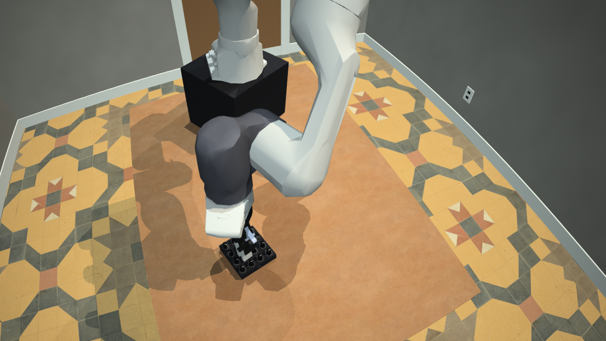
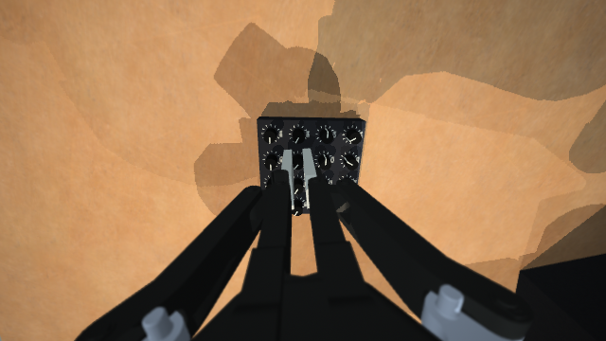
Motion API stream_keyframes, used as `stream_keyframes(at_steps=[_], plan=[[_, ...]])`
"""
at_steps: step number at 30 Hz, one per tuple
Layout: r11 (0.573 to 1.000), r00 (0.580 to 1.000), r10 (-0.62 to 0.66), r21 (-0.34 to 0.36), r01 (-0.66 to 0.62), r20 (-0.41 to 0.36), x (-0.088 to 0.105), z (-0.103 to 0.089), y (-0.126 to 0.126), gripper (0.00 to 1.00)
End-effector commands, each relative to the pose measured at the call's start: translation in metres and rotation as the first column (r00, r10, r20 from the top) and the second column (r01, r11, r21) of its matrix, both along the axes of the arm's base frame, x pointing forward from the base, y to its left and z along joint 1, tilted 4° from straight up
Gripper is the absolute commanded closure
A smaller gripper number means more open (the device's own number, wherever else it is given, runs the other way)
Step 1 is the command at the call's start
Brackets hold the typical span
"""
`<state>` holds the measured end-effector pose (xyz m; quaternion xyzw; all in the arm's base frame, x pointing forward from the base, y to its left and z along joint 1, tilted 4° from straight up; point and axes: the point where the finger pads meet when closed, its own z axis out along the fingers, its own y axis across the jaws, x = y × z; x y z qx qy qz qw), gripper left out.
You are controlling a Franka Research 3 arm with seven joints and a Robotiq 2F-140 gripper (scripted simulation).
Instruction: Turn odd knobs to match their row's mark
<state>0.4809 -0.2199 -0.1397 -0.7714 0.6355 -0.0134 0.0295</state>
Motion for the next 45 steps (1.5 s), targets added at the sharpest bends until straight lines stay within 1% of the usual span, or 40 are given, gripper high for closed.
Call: stream_keyframes(at_steps=[1, 15, 16, 39, 45], plan=[[0.992, 0.992, 0.127, -0.010, -0.127, 0.014, -0.0003, -0.0006, -0.0009, 0.95], [0.992, 0.992, 0.129, -0.010, -0.129, 0.014, -0.0003, -0.0006, -0.0009, 0.95], [0.992, 0.992, 0.129, -0.010, -0.129, 0.014, -0.0003, -0.0006, -0.0009, 0.88], [0.992, 0.992, 0.129, -0.010, -0.129, 0.014, -0.0003, -0.0004, -0.0009, 0.88], [0.992, 0.992, 0.129, -0.010, -0.129, 0.014, -0.0008, 0.0073, -0.0011, 0.88]])
